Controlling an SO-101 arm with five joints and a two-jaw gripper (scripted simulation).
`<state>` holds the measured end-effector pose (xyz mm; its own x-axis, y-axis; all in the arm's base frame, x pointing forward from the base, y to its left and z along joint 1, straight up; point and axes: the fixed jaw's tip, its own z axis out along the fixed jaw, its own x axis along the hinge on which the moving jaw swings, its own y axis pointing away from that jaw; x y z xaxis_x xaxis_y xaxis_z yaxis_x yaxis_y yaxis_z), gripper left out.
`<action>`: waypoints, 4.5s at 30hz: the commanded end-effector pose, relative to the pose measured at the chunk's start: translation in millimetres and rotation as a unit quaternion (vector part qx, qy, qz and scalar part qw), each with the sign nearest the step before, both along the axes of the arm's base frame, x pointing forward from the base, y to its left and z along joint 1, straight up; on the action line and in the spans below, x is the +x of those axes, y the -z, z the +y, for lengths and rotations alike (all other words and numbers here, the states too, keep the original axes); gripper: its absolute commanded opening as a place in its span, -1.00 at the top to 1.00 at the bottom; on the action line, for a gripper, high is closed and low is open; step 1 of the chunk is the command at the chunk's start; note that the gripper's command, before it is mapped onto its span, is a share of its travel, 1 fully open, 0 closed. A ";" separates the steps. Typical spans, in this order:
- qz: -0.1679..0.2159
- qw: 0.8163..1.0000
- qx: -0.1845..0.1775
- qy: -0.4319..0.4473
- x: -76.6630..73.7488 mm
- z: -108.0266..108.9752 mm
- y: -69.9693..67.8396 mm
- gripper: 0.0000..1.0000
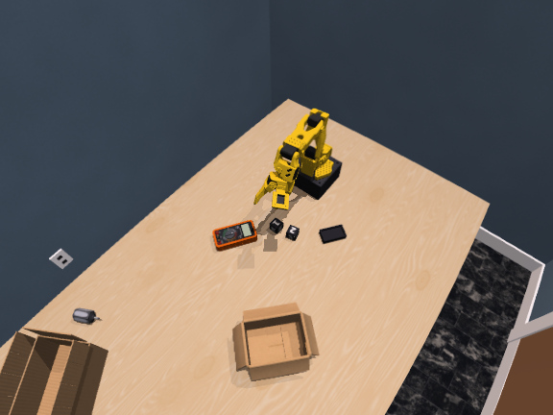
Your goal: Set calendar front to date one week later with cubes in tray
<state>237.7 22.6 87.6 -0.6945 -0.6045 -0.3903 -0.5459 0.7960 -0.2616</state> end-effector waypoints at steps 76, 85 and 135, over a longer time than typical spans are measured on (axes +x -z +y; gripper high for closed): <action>0.210 0.888 -0.114 -0.393 -52.0 -12.7 102.6 0.30; 0.223 0.885 -0.109 -0.395 -54.5 -16.8 107.8 0.30; 0.223 0.885 -0.109 -0.395 -55.4 -16.9 146.5 0.30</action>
<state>185.4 7.6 -54.8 -0.0776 -0.9970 0.0023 -0.9970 0.0776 0.0081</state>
